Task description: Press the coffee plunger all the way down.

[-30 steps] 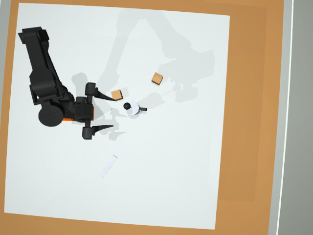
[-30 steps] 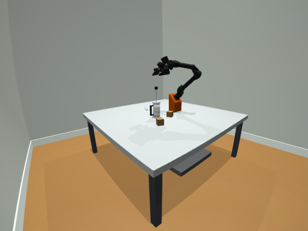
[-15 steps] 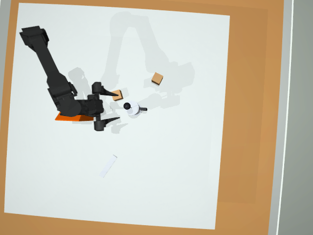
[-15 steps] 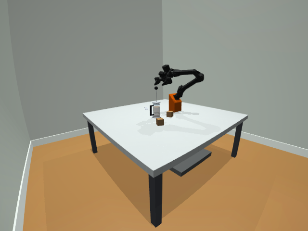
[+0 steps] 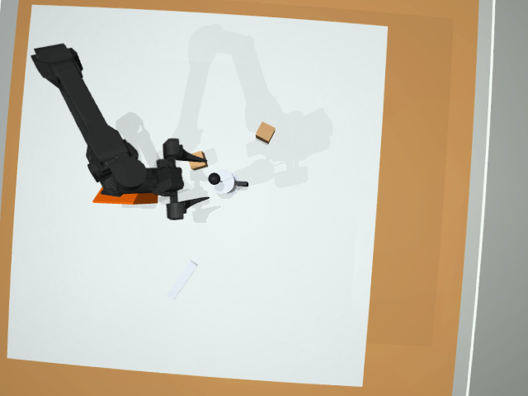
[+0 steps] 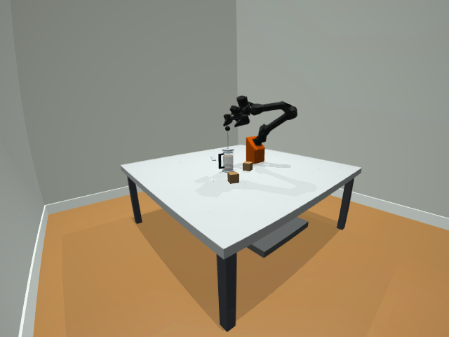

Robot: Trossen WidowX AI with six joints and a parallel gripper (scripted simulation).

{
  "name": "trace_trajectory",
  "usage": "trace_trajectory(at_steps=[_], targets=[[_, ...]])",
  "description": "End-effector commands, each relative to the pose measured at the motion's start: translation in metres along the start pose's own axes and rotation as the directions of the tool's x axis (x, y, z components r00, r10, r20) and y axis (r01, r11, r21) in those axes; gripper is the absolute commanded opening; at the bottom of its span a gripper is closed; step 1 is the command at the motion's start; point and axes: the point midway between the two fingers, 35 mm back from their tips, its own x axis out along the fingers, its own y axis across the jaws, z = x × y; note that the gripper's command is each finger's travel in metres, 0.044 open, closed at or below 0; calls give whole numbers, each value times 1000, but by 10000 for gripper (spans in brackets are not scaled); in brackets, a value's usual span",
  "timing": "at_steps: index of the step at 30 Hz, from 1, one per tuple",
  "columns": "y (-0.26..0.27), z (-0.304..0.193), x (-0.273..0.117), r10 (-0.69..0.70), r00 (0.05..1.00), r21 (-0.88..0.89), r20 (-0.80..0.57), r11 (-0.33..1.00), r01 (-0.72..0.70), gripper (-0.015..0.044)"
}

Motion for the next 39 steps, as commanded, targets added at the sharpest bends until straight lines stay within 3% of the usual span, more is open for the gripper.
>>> trace_trajectory(at_steps=[1, 13, 25, 39], targets=[[-1, -1, 7, -3, 1000, 7, 0, 1000, 3, 440], [2, 0, 24, 2, 1000, 8, 8, 1000, -2, 440], [2, 0, 24, 2, 1000, 8, 8, 1000, -2, 128], [1, -3, 27, 1, 1000, 7, 7, 1000, -1, 128]])
